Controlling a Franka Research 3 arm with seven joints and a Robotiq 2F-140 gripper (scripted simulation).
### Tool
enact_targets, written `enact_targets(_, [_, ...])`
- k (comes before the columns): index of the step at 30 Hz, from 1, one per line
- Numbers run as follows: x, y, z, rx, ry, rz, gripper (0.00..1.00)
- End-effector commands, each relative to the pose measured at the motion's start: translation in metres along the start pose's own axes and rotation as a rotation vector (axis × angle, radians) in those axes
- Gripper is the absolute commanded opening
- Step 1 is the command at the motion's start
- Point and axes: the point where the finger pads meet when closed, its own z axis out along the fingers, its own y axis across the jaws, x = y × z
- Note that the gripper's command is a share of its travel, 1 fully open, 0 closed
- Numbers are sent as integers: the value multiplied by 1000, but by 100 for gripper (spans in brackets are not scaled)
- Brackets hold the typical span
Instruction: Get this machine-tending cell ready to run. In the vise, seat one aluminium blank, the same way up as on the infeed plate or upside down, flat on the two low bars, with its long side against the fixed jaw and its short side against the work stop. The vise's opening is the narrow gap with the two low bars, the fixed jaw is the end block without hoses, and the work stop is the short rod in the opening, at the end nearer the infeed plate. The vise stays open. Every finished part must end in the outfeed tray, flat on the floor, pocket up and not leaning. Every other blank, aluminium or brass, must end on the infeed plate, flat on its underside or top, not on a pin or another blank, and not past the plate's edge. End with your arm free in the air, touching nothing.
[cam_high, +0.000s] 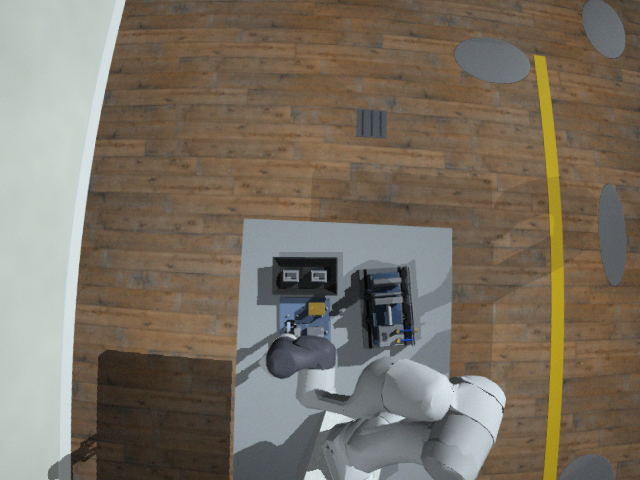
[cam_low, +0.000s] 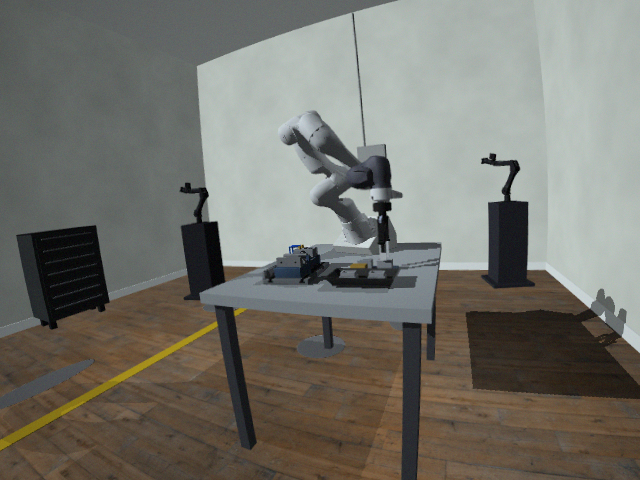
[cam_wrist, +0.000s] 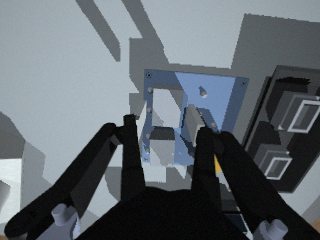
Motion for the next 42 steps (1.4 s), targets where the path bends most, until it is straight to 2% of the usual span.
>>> enact_targets(1, [1,2,1,-4,3,3,40])
enact_targets(42, [1,2,15,-4,3,3,40])
